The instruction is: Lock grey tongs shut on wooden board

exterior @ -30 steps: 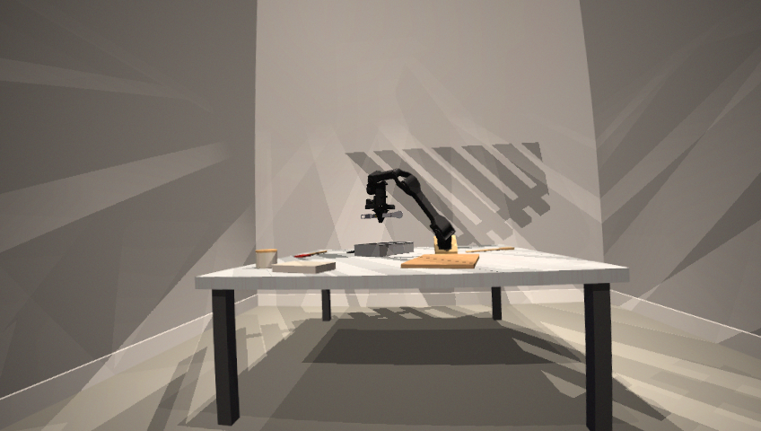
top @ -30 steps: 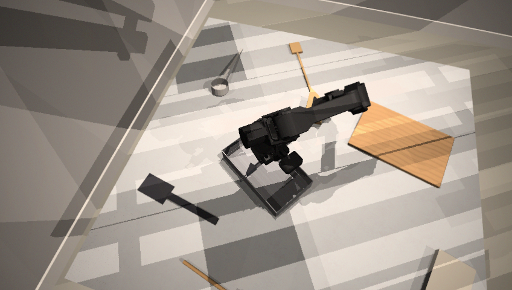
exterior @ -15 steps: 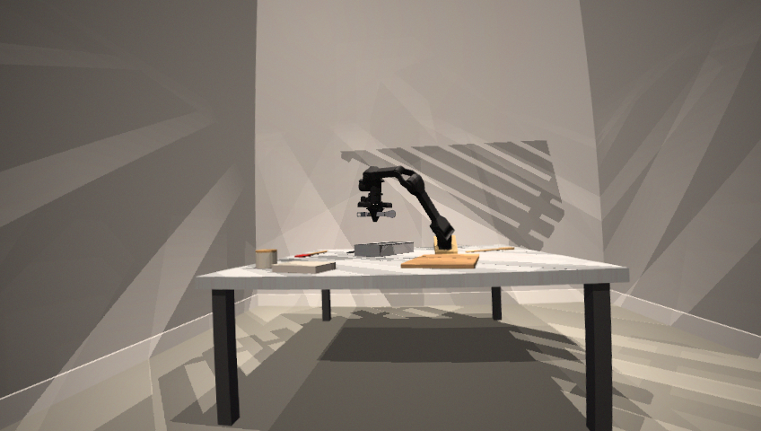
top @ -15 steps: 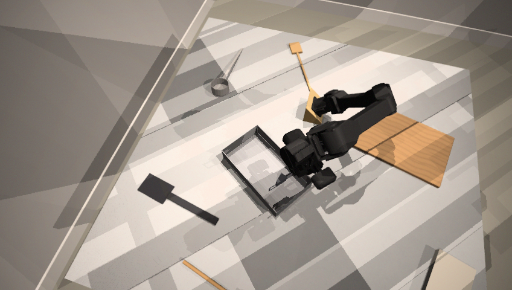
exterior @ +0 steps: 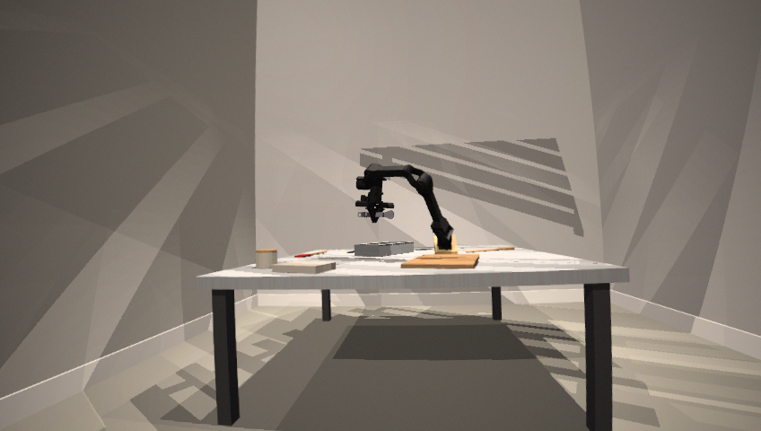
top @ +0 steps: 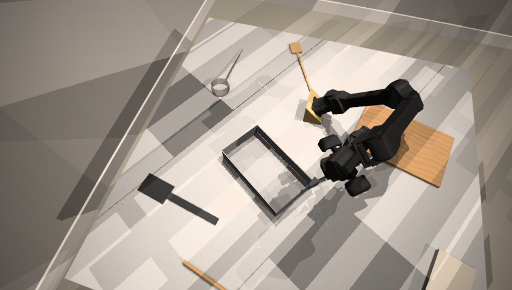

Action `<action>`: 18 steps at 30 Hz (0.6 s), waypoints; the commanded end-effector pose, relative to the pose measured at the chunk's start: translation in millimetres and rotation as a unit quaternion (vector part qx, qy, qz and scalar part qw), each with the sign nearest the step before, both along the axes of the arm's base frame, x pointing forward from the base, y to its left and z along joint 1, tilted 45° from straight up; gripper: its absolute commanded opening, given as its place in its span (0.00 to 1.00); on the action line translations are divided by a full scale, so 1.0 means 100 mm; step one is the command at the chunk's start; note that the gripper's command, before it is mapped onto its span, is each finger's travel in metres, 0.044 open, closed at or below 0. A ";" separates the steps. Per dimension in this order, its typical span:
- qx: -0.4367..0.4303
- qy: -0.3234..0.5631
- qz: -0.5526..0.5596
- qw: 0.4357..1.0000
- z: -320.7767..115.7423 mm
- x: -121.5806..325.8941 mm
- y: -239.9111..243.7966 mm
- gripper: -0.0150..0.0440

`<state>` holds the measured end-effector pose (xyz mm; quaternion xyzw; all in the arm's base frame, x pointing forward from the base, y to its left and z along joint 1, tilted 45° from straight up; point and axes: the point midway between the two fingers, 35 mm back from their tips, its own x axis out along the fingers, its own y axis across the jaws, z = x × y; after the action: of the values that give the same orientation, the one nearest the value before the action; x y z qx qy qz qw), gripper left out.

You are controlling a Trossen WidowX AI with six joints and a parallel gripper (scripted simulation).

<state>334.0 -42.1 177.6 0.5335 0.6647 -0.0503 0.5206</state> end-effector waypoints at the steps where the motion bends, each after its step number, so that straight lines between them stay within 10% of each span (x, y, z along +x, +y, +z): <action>1: 0.009 0.010 -0.013 1.000 0.13 -0.07 0.17 0.00; 18: 0.011 0.043 -0.040 0.998 0.50 -0.33 0.74 0.00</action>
<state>307.5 20.2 220.9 0.5625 0.6637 -0.0740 0.4874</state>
